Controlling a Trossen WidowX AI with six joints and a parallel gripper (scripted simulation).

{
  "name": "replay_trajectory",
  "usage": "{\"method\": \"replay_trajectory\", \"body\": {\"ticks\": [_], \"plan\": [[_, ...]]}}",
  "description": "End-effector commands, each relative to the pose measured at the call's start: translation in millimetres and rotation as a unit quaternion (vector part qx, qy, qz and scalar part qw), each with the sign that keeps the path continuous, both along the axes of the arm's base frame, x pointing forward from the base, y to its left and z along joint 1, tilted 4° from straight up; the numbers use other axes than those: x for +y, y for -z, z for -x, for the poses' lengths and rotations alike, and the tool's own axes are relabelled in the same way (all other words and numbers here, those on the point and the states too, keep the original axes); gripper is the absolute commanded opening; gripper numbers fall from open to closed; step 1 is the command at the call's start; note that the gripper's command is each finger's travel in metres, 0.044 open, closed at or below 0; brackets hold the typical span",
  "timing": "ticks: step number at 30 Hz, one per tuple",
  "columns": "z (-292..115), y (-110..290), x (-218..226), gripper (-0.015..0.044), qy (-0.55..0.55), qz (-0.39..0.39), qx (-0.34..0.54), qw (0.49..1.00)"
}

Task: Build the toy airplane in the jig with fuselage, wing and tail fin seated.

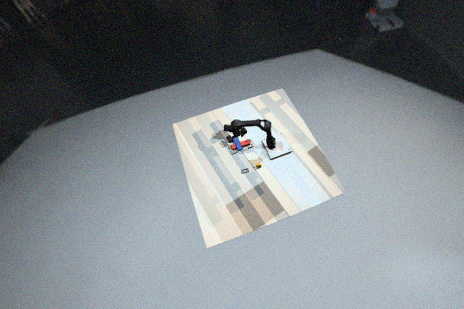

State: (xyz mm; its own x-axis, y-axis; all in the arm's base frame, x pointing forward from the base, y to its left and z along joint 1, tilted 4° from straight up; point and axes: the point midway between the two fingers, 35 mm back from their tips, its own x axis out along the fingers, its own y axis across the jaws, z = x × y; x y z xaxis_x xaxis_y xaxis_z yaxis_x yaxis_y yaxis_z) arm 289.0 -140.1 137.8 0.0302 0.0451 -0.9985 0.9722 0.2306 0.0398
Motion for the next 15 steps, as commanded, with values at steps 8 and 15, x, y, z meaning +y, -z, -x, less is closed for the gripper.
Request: {"method": "replay_trajectory", "body": {"ticks": [8,15], "plan": [[-1.6,0.0,-0.4,0.044,-0.51,0.016,-0.025,0.86],[-1.8,0.6,-0.5,0.044,-0.61,0.019,-0.029,0.792]]}}
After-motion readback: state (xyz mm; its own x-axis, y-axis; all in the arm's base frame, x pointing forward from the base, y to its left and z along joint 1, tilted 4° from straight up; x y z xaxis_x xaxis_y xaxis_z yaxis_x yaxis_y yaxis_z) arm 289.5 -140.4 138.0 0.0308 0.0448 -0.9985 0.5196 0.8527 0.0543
